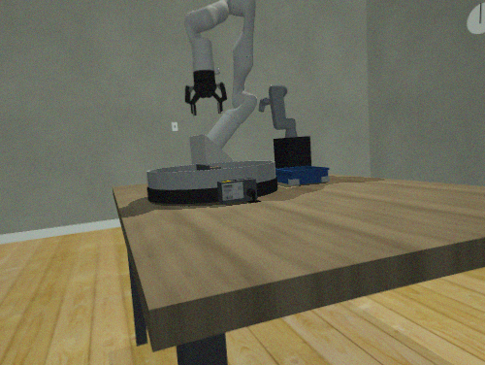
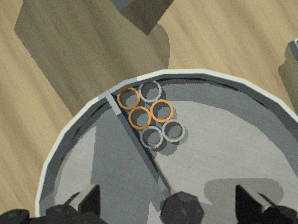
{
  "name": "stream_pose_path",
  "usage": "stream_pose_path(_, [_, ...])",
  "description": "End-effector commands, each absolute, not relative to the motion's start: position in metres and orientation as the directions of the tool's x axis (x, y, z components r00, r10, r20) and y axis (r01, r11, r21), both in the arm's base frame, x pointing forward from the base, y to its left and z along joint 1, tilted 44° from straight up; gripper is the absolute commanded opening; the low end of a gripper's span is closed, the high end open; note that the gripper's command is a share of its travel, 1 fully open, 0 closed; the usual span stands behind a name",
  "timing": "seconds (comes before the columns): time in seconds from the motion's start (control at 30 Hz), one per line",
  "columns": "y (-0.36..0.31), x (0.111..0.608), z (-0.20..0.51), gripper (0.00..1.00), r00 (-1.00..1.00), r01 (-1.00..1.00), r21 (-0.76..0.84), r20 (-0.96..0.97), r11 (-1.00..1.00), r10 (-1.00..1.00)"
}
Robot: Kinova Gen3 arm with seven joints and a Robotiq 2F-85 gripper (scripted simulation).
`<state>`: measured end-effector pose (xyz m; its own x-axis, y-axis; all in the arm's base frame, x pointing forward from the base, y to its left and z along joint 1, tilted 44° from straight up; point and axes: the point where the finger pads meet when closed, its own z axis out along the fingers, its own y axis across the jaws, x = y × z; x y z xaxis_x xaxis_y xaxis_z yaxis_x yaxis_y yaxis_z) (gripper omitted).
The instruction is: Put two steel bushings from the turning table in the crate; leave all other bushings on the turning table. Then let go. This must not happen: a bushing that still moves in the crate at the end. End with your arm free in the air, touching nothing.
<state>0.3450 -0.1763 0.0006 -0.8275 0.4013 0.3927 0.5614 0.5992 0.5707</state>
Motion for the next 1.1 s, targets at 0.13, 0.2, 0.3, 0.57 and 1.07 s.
stream_pose_path(0.13, [-0.177, 0.345, 0.001, 1.0, -0.827, 0.562, 0.57, 0.391, 0.599, 0.403])
stream_pose_path(0.2, [-0.177, 0.345, 0.001, 1.0, -0.827, 0.562, 0.57, 0.391, 0.599, 0.403])
stream_pose_path(0.3, [-0.177, 0.345, 0.001, 1.0, -0.827, 0.561, 0.57, 0.391, 0.599, 0.403])
stream_pose_path(0.57, [-0.177, 0.345, 0.001, 1.0, -0.827, 0.561, 0.57, 0.391, 0.599, 0.403])
stream_pose_path(1.07, [-0.161, 0.343, -0.03, 1.0, -0.827, 0.562, 0.571, 0.392, 0.599, 0.402])
